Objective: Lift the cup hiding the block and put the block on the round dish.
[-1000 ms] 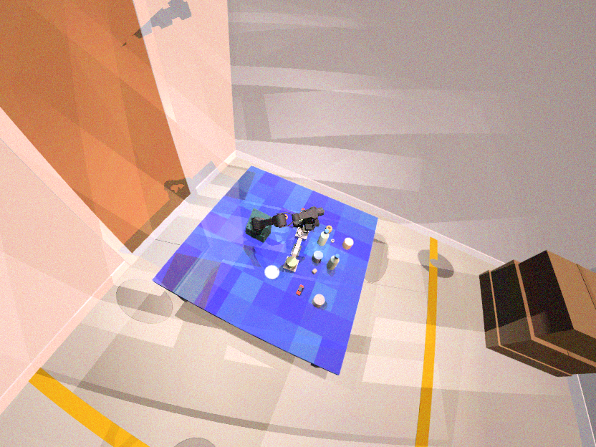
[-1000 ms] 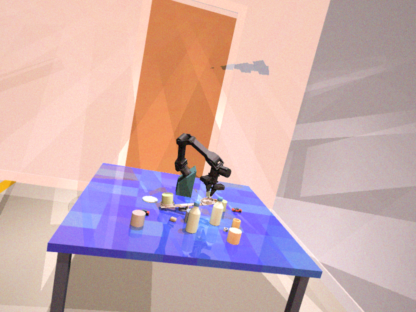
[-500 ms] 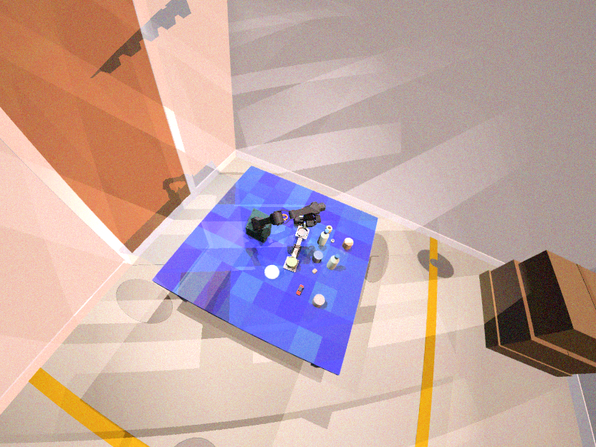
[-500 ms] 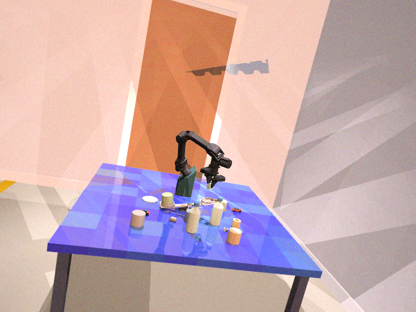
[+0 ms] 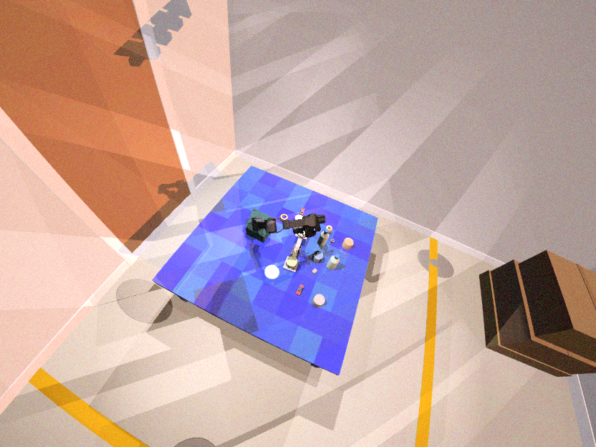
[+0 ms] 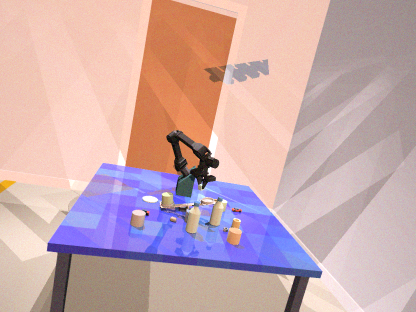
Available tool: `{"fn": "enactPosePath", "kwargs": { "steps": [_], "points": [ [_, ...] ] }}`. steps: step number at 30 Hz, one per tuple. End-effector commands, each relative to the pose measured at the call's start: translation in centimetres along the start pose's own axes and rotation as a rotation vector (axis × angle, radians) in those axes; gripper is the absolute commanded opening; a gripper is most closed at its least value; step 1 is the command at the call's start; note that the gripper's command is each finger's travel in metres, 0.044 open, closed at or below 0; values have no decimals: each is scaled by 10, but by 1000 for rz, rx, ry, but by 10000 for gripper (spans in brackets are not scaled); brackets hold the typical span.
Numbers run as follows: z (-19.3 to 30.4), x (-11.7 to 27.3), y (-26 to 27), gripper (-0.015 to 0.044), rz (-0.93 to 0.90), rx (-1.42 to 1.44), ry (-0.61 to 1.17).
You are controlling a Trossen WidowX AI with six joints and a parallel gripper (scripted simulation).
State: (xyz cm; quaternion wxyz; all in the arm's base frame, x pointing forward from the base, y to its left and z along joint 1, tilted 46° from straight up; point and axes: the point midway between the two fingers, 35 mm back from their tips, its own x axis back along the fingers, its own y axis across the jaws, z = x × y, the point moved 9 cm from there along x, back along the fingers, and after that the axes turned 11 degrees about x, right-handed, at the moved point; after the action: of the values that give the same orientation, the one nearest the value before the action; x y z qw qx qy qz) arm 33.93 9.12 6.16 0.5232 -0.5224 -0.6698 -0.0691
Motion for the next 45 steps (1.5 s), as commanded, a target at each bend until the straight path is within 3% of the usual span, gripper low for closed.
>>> {"fn": "enactPosePath", "kwargs": {
  "steps": [1,19,45],
  "points": [
    [-17,0,-12,0,-18,-1,0],
    [-82,-14,-76,0,-64,-7,0],
    [-139,-43,-214,0,-12,-29,-74]
  ]
}}
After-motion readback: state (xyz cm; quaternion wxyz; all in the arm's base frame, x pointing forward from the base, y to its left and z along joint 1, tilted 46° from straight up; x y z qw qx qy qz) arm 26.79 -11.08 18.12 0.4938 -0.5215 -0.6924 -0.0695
